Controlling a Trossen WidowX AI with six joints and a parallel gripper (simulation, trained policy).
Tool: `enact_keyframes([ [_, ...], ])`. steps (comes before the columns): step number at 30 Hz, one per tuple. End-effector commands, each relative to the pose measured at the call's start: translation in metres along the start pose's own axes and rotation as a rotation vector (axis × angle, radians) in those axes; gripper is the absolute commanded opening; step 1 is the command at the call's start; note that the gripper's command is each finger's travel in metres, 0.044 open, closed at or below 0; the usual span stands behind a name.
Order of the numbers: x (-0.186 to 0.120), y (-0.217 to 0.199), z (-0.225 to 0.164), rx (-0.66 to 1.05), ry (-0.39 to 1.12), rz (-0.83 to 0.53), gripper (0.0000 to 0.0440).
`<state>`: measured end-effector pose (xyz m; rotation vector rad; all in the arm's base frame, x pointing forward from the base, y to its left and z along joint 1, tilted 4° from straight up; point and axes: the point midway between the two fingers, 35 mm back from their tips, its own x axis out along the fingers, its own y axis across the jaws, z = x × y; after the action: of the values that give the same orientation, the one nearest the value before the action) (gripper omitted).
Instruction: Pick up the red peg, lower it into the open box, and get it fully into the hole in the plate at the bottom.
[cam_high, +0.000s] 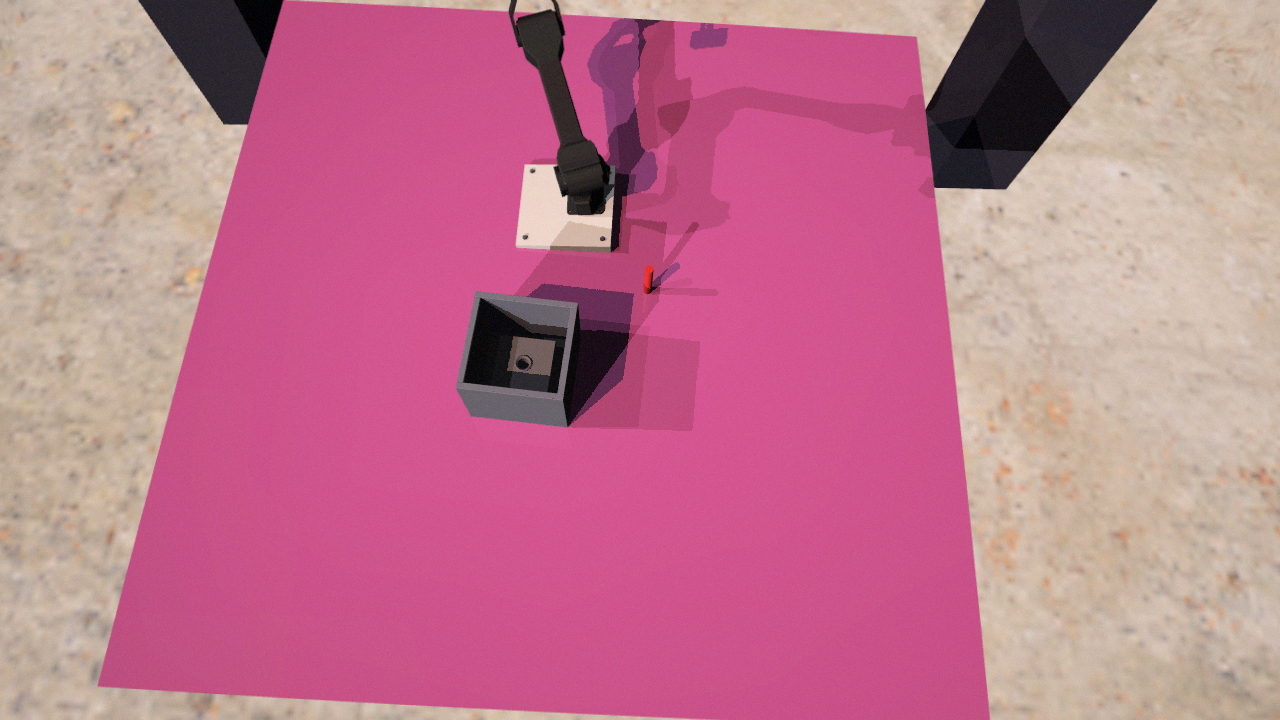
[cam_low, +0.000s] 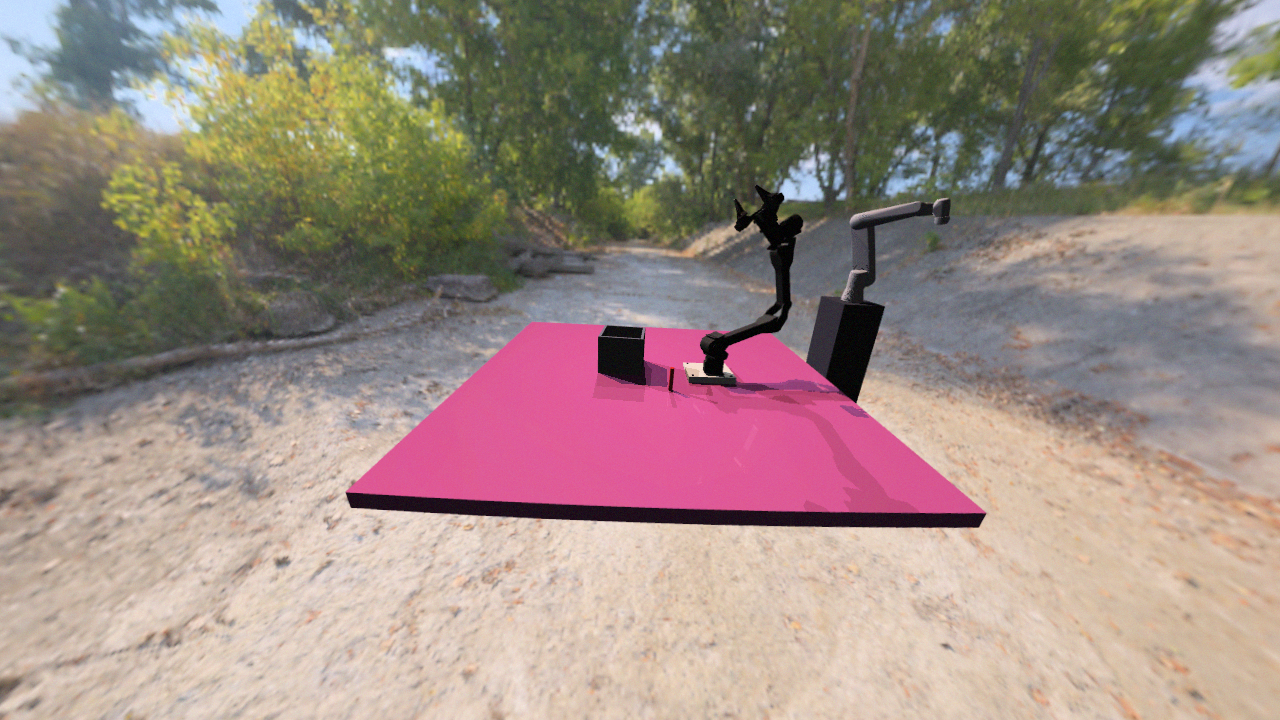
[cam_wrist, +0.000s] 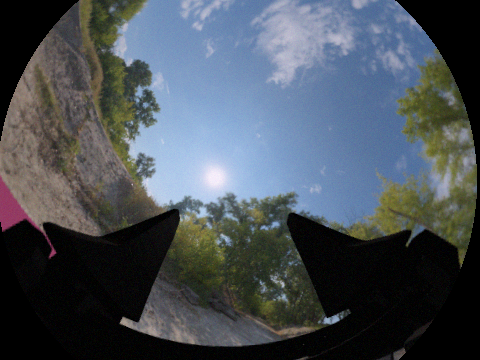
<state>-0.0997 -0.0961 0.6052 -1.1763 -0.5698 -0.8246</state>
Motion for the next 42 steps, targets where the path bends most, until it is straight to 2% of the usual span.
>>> enact_keyframes([
  [1,0.007,0.018,0.013,0.014,-0.007,0.059,0.0440],
  [12,0.023,0.083,0.041,0.095,0.024,0.263,0.0440],
  [23,0.034,0.159,0.050,0.220,0.117,0.489,0.0440],
  [32,0.033,0.227,0.044,0.359,0.254,0.688,0.0440],
  [42,0.017,0.298,0.032,0.544,0.467,0.905,0.0440],
])
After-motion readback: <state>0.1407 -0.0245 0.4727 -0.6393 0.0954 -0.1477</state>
